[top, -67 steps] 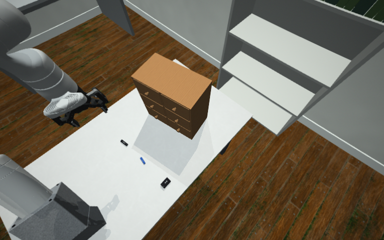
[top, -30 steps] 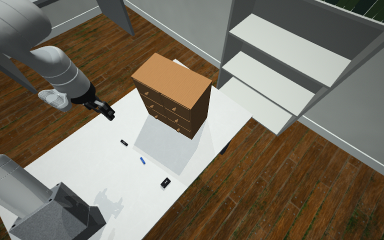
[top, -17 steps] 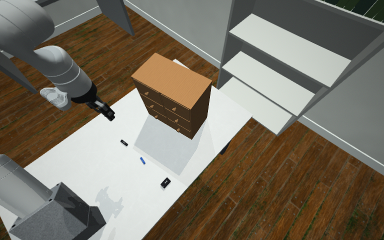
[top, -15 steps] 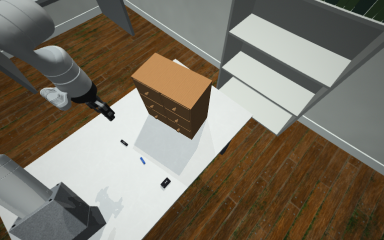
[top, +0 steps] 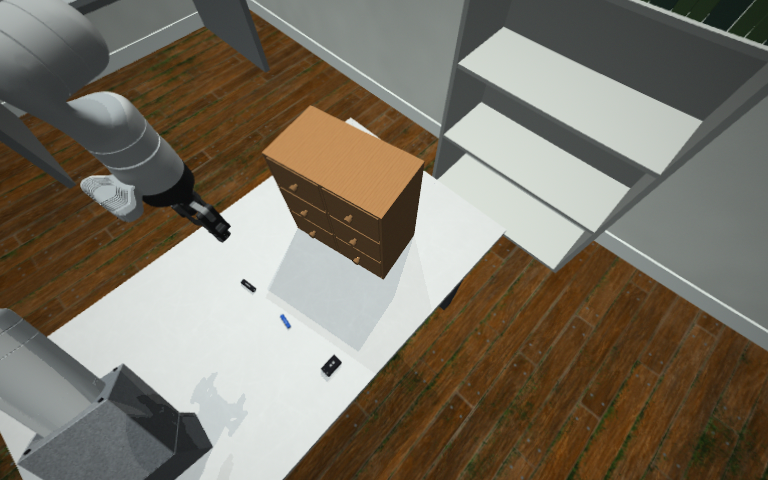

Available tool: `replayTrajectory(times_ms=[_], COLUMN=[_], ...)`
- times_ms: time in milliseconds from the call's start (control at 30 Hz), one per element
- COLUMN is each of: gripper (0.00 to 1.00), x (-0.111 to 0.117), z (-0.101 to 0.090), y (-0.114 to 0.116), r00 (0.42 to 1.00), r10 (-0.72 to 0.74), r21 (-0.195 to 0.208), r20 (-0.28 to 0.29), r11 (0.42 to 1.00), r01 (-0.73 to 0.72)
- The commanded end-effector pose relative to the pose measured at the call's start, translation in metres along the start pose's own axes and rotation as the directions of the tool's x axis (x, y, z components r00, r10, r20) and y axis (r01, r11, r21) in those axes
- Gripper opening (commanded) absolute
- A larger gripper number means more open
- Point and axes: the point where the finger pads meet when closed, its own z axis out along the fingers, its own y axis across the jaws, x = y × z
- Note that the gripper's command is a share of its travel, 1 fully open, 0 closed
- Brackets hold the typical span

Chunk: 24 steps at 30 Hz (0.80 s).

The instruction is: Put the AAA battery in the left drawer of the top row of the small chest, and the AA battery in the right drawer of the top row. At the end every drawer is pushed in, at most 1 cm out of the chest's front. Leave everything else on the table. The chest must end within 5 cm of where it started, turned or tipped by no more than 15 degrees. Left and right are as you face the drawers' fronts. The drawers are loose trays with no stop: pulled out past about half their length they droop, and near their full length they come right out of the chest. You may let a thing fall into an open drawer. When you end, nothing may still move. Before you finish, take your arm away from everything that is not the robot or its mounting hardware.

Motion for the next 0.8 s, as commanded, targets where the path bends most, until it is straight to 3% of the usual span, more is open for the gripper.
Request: replayTrajectory(times_ms=[0, 433, 767], gripper=[1.00, 1.00, 1.00], x=[0.0000, -0.0021, -0.0057], z=[-0.0004, 0.0021, 0.0066], y=[-0.0002, -0.0002, -0.0002], r00=[1.000, 0.999, 0.996], r10=[0.001, 0.001, 0.001], r21=[0.001, 0.001, 0.001], r20=[0.004, 0.035, 0.090], r11=[1.000, 1.000, 1.000], r01=[-0.001, -0.001, -0.001])
